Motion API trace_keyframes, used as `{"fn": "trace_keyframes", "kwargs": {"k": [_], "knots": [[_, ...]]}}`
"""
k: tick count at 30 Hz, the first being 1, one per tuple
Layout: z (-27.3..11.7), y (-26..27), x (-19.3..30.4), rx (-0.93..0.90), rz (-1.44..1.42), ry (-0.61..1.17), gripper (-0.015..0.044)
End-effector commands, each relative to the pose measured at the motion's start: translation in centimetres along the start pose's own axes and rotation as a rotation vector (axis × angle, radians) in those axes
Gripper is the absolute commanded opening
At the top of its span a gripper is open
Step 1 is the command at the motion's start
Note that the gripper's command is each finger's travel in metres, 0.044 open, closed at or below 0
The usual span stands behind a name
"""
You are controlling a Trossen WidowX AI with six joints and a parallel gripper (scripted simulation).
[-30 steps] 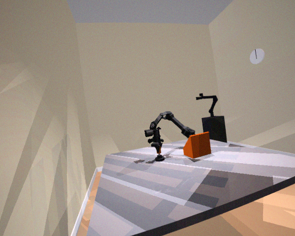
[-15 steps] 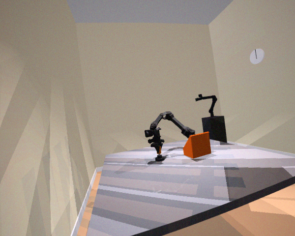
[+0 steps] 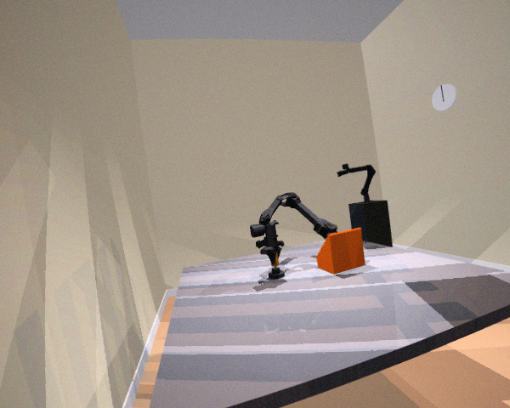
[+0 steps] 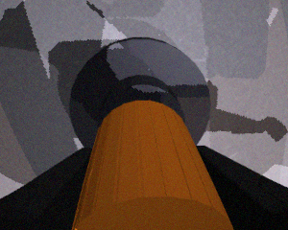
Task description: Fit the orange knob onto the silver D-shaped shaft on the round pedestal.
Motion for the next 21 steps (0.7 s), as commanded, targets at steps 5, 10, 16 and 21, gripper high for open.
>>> {"fn": "trace_keyframes", "kwargs": {"k": [5,10,16,21], "knots": [[-0.30,-0.09,-0.06,0.003,0.003,-0.001,0.0000],[-0.44,-0.05,-0.14,0.003,0.030,-0.001,0.0000],[-0.19,0.05,-0.11,0.003,0.213,-0.002,0.0000],[-0.04,-0.01,0.01,0.003,0.213,-0.002,0.0000]]}}
Point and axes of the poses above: the point midway between the two fingers, 35 mm back from their tips, its own z axis out along the fingers, its own y axis across the jaws, x = y × z, the point moved 2 cm from there along -z, back along the fingers, and after that the axes turned 13 degrees about -z, right-handed, at the moved point
